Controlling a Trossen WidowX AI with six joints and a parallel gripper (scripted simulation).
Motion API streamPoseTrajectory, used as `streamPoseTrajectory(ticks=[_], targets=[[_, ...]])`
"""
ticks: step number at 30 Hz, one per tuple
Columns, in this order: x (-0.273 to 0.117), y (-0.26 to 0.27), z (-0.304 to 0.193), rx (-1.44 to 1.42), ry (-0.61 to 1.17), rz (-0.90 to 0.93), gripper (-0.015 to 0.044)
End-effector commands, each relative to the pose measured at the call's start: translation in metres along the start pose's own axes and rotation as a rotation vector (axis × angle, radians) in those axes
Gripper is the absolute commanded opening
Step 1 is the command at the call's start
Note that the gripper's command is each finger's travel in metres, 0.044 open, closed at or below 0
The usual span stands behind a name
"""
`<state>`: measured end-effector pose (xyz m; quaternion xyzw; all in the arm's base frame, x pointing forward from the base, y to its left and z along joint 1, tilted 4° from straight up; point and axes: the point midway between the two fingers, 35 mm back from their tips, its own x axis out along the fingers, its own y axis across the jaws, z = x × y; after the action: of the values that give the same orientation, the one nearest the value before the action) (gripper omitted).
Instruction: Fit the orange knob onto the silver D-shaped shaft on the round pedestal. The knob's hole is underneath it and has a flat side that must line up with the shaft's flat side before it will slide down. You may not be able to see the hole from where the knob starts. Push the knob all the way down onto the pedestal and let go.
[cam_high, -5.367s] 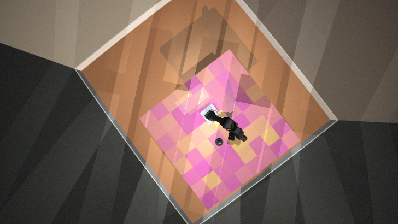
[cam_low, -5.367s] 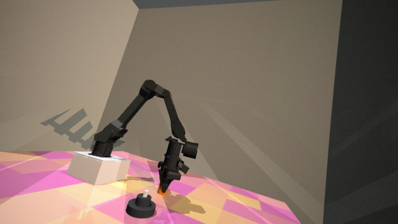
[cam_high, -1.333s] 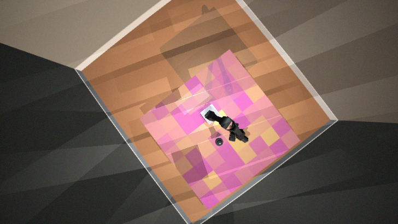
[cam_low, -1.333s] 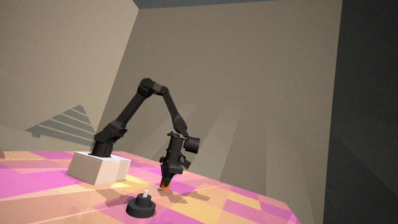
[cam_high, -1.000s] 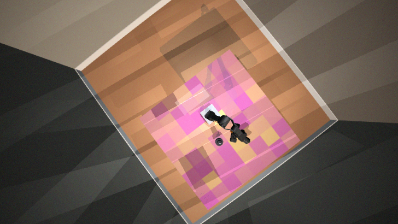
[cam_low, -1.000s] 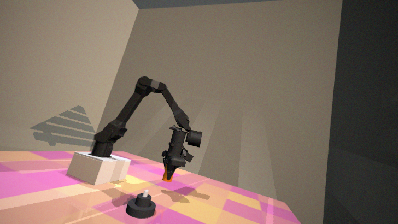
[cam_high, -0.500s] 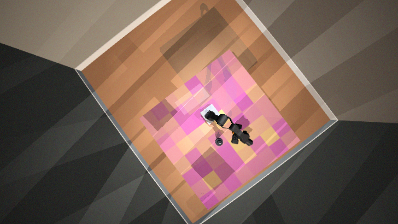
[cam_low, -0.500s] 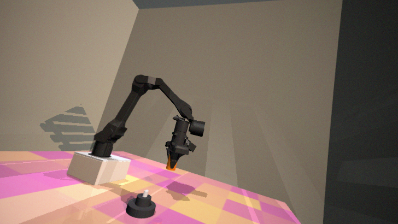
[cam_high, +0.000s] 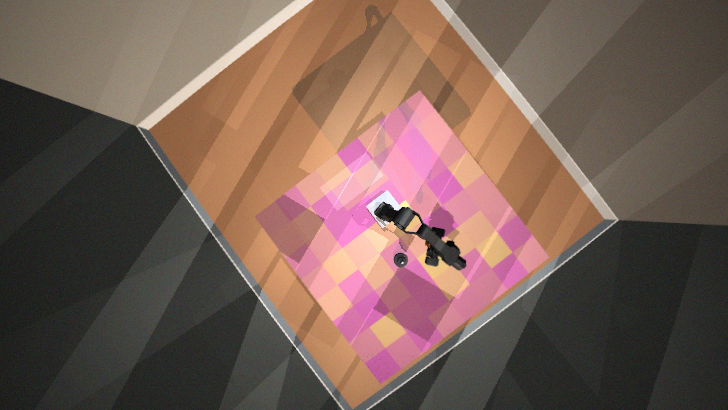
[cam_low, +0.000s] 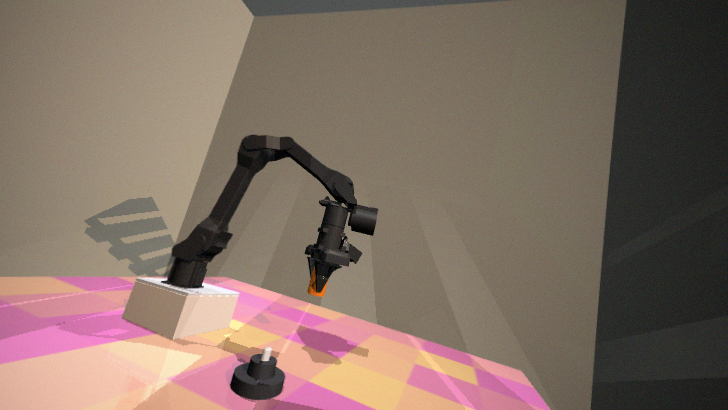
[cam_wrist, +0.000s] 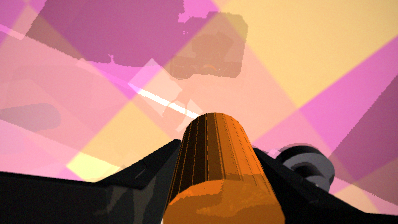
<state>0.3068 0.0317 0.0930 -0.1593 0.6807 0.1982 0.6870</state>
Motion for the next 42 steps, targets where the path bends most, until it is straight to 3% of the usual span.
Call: streamPoseTrajectory(ticks=[1,42], targets=[[-0.001,-0.008,-0.002,0.000,-0.005,-0.001,0.0000],[0.036,-0.118,-0.068,0.001,0.001,-0.011,0.0000]])
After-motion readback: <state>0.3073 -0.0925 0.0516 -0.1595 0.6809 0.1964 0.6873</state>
